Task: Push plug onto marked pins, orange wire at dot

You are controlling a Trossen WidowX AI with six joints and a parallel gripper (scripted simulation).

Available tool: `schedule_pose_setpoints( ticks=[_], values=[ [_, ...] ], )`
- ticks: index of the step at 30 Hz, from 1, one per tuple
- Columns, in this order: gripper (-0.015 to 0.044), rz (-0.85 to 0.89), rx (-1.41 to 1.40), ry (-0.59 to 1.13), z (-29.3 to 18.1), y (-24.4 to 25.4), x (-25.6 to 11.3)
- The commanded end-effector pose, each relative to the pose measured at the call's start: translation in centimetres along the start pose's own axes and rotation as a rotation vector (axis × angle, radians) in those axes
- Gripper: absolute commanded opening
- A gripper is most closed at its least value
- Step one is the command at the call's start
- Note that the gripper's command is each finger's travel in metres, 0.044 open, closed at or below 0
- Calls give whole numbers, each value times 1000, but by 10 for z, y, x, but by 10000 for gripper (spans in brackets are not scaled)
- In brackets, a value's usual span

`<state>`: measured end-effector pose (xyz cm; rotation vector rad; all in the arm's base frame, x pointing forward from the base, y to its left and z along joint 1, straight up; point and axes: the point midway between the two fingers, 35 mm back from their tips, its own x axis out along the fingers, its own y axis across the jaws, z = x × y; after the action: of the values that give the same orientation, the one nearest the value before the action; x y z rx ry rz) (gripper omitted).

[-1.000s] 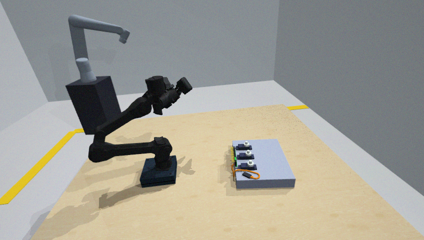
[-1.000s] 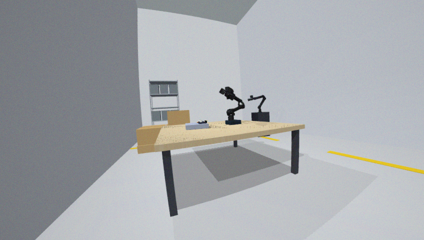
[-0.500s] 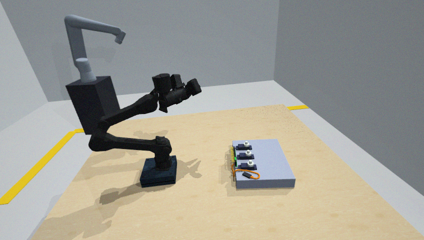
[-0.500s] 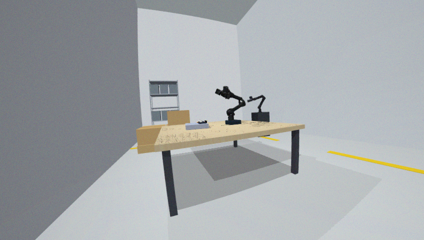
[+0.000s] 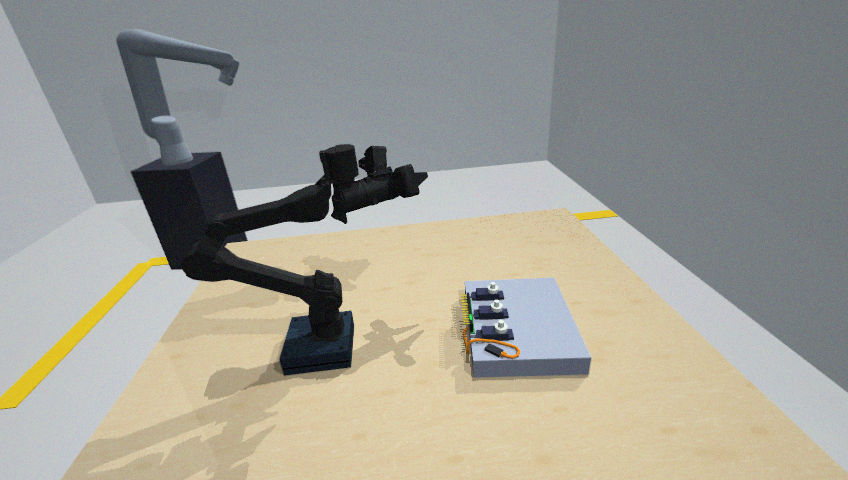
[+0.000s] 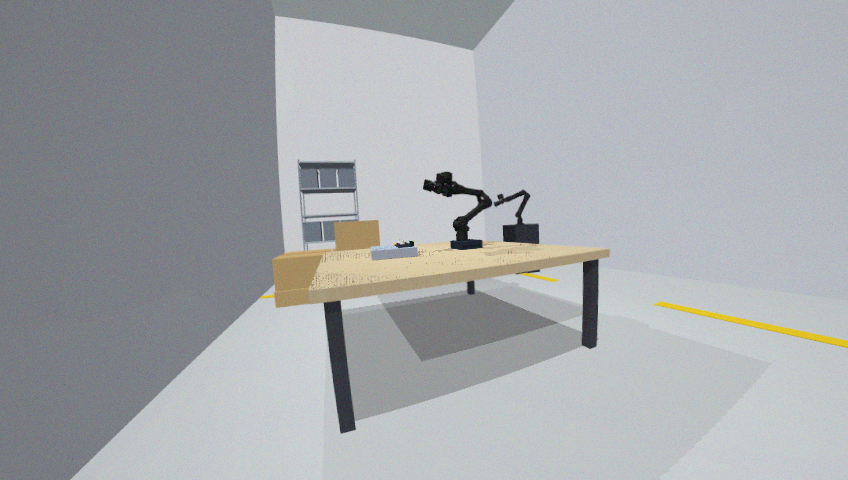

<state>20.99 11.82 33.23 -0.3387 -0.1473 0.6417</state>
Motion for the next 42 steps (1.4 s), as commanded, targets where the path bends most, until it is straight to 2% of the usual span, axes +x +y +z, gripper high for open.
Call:
schedule_pose_setpoints(
  ticks=[1, 16, 30, 42],
  values=[
    [115, -77, 41, 23, -6, -17, 6],
    [115, -358, 179, 75, -29, -82, 17],
    [115, -646, 299, 97, -58, -146, 12],
    [115, -574, 44, 386, -91, -159, 30]
  ],
)
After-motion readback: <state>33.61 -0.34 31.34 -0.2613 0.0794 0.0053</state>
